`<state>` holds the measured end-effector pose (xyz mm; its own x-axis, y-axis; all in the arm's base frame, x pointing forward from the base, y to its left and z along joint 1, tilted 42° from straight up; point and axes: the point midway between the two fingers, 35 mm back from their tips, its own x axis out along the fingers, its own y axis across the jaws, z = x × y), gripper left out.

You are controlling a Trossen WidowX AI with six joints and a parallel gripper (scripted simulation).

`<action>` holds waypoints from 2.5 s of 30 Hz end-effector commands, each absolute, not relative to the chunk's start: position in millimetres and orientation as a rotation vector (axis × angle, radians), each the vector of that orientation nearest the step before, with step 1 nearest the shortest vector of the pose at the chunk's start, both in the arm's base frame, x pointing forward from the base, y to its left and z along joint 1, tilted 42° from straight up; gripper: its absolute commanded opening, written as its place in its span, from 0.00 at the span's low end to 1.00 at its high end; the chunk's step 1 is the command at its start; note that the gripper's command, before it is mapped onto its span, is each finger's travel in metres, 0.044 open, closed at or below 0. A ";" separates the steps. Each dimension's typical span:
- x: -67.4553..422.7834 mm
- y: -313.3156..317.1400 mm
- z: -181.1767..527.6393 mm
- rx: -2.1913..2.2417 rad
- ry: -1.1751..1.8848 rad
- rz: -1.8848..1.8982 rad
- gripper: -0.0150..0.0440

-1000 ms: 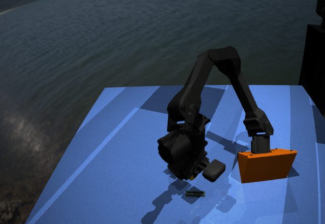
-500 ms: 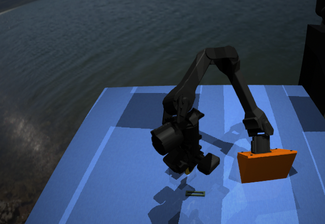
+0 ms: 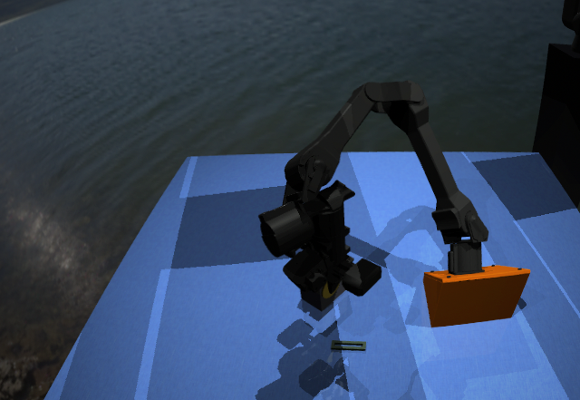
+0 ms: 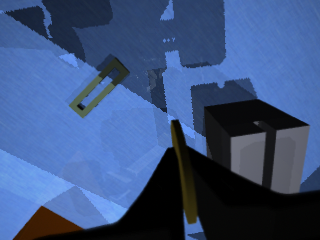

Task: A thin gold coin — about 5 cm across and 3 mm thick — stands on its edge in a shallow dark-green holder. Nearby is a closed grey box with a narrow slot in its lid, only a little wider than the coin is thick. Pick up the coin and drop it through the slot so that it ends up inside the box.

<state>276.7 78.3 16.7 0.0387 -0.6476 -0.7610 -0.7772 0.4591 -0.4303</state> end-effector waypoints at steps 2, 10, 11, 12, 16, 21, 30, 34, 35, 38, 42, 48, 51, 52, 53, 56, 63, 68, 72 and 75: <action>281.9 69.2 26.5 -1.247 1.662 0.154 0.25; 288.1 54.4 39.2 -1.249 1.662 0.151 0.25; 288.8 52.5 40.8 -1.249 1.662 0.151 0.25; 289.5 50.6 42.4 -1.250 1.662 0.150 0.25; 291.9 42.9 48.8 -1.251 1.663 0.148 0.25; 294.5 33.1 56.9 -1.253 1.664 0.145 0.25; 297.8 14.9 71.5 -1.257 1.667 0.137 0.25; 298.0 12.8 72.8 -1.257 1.669 0.136 0.26; 297.8 13.8 71.5 -1.256 1.670 0.136 0.25; 297.4 15.9 69.1 -1.254 1.672 0.137 0.25; 297.4 15.9 69.1 -1.254 1.672 0.137 0.25; 297.6 14.9 70.1 -1.253 1.672 0.137 0.25; 298.1 13.7 71.7 -1.252 1.671 0.135 0.25; 298.3 13.4 72.3 -1.252 1.671 0.135 0.25; 298.5 13.2 72.9 -1.252 1.671 0.135 0.25; 298.8 12.5 74.3 -1.253 1.671 0.136 0.25; 298.5 11.5 74.8 -1.254 1.673 0.139 0.25; 298.6 12.2 73.8 -1.252 1.673 0.137 0.25; 298.5 11.7 73.3 -1.252 1.673 0.137 0.25; 298.4 10.1 71.7 -1.252 1.673 0.138 0.25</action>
<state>298.9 11.8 73.6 0.0383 -0.6582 -0.7519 -0.7716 0.4586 -0.4408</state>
